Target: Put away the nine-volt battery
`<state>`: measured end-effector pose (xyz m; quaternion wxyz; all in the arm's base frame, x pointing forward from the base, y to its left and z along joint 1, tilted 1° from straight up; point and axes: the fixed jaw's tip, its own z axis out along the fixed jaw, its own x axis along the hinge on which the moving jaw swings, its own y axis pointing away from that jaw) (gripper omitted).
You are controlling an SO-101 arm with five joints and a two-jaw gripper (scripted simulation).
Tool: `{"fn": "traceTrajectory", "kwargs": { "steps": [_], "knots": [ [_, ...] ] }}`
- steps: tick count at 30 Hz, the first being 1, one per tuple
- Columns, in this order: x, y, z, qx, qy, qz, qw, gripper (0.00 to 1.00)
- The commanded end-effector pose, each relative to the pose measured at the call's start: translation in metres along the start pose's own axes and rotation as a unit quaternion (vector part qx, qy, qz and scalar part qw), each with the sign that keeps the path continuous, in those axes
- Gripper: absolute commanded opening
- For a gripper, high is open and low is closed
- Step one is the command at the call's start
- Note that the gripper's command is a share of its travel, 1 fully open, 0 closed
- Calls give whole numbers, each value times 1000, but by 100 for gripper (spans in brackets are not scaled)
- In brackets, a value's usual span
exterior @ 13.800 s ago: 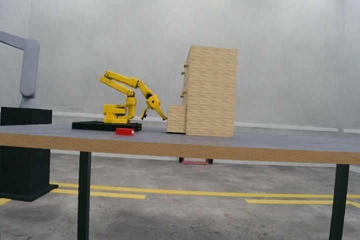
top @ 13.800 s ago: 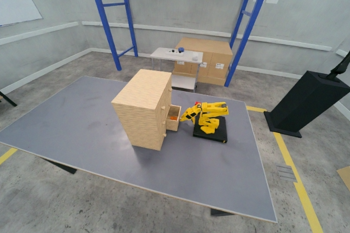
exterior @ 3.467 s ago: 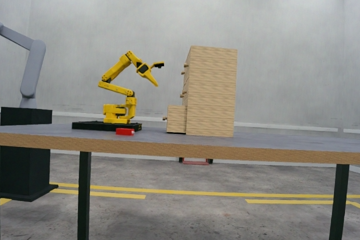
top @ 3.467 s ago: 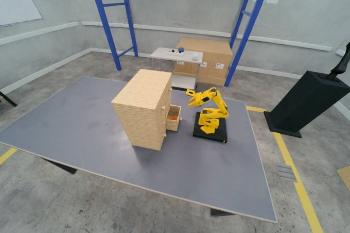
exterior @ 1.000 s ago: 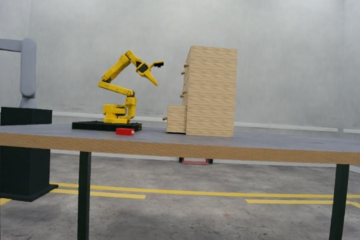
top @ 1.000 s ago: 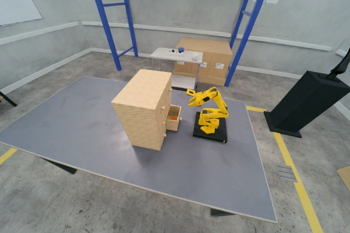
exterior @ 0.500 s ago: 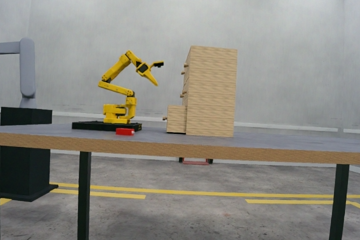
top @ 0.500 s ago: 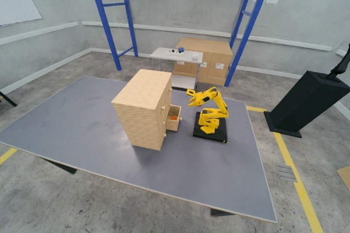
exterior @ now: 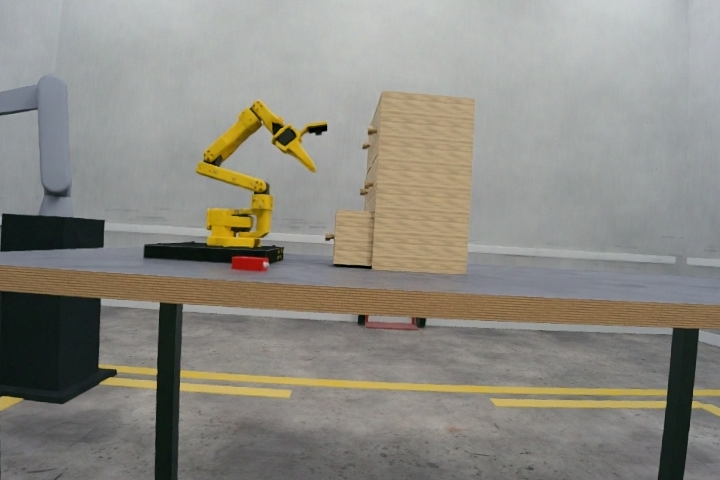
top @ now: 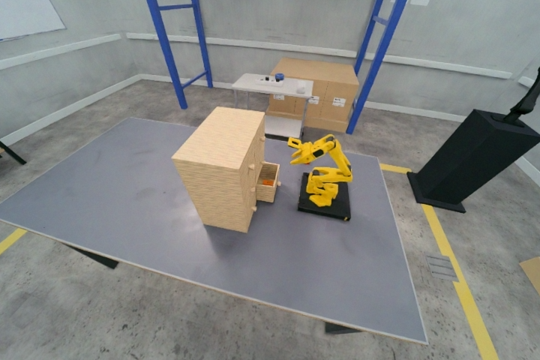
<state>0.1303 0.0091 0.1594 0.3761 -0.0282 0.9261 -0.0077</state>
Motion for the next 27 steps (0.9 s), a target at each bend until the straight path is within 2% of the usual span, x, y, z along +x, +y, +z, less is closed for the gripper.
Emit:
{"fn": "traceTrajectory", "kwargs": {
  "steps": [1,12,18,24,27],
  "knots": [
    [0,1,-1,-4,-1,1,1000,21],
    [0,1,-1,-4,-1,1,1000,21],
    [8,2,28,-7,64,0,998,21],
    [25,3,55,-10,129,-2,992,21],
    [25,3,55,-10,129,-2,992,21]
  ]
}}
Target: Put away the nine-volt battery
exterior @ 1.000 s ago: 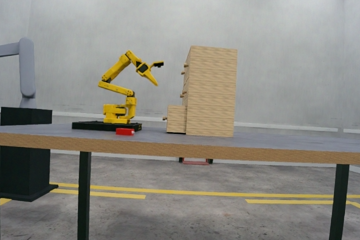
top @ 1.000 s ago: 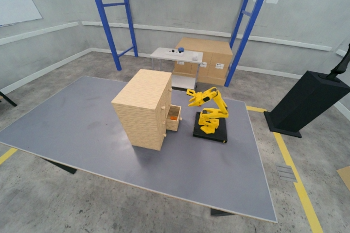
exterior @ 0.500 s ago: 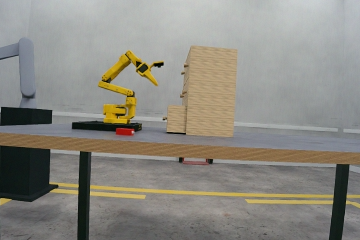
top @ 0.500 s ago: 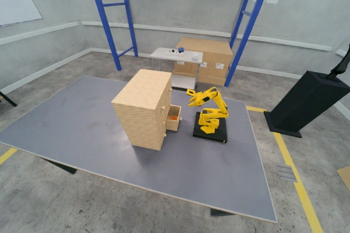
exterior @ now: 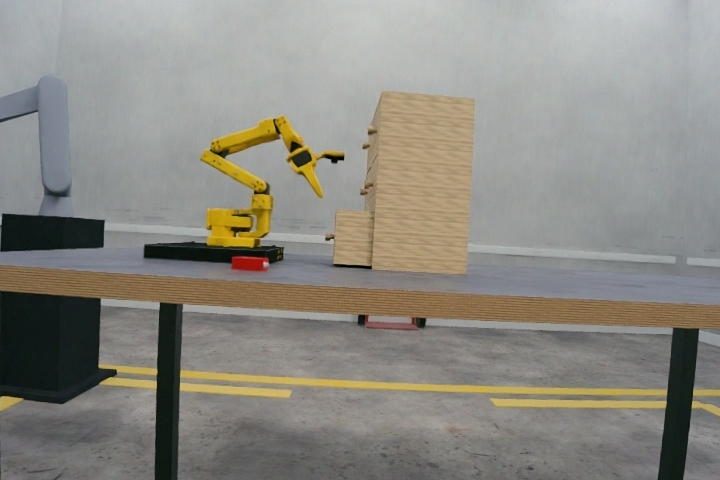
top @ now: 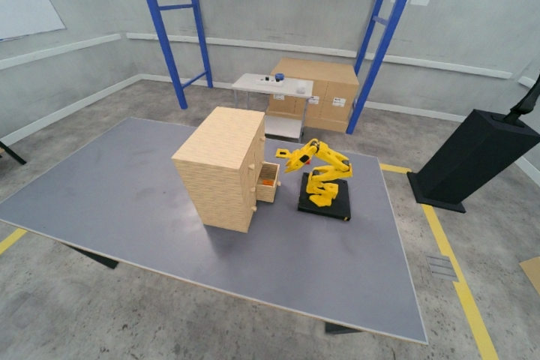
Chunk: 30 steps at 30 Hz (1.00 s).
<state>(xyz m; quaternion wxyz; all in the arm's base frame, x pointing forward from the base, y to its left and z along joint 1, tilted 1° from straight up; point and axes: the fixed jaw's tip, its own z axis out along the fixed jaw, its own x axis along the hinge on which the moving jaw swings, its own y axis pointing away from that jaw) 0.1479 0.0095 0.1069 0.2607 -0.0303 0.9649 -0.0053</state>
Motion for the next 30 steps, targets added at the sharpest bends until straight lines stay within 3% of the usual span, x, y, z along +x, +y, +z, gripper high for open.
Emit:
{"fn": "traceTrajectory", "kwargs": {
  "steps": [1,2,5,11,17,19,20,30],
  "knots": [
    [0,2,6,-4,8,-2,1000,21],
    [0,2,6,-4,8,-2,1000,21],
    [-18,1,-17,-1,-50,0,999,22],
    [-41,0,-68,3,-166,3,986,24],
    [-47,-1,-121,6,-279,7,960,26],
    [-47,-1,-121,6,-279,7,960,26],
    [-47,-1,-129,6,-295,7,956,26],
    [-47,-1,-129,6,-295,7,956,29]
  ]
}}
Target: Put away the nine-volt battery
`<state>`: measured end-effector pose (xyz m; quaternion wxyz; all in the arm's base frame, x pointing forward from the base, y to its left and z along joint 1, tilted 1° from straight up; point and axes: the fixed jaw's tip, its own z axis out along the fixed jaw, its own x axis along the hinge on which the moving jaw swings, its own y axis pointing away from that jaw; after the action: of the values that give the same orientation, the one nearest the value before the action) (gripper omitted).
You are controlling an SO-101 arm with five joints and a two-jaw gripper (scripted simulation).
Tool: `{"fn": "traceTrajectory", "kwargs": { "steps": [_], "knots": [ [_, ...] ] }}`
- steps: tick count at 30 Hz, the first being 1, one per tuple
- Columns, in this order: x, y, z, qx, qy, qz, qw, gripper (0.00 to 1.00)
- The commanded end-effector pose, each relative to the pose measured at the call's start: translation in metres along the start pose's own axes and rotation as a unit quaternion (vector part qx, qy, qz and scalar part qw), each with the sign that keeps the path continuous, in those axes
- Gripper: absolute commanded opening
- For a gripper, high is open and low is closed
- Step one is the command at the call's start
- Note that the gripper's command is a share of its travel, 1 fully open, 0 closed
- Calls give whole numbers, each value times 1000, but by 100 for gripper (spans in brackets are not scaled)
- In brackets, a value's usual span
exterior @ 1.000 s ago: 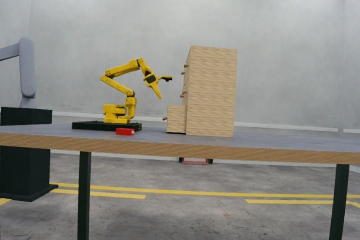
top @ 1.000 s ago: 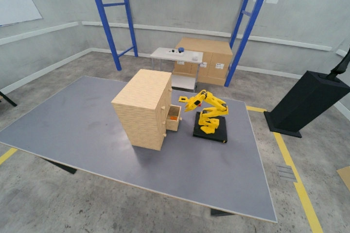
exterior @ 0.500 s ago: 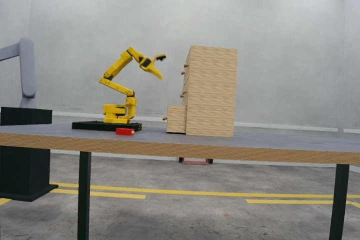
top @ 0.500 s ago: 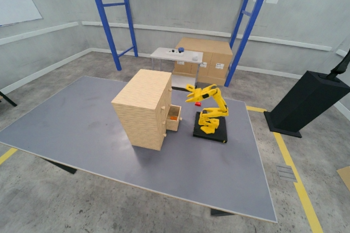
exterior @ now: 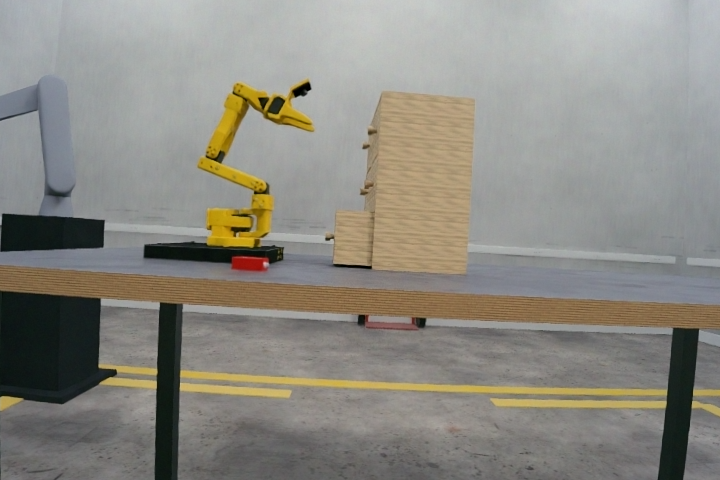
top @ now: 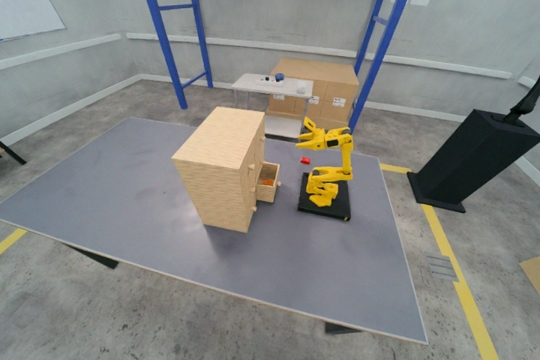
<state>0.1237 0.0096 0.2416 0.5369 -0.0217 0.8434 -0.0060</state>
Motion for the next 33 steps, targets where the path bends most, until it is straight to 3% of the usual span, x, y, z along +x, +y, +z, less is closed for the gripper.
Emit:
{"fn": "traceTrajectory", "kwargs": {
  "steps": [1,6,13,21,23,33],
  "knots": [
    [0,1,0,-5,4,3,1000,29],
    [0,1,0,-5,4,3,1000,30],
    [2,-27,-1,98,7,51,994,30],
    [7,-58,-10,215,10,106,971,30],
    [7,-58,-10,215,10,106,971,30],
    [17,-91,-30,355,15,172,919,30]
  ]
}}
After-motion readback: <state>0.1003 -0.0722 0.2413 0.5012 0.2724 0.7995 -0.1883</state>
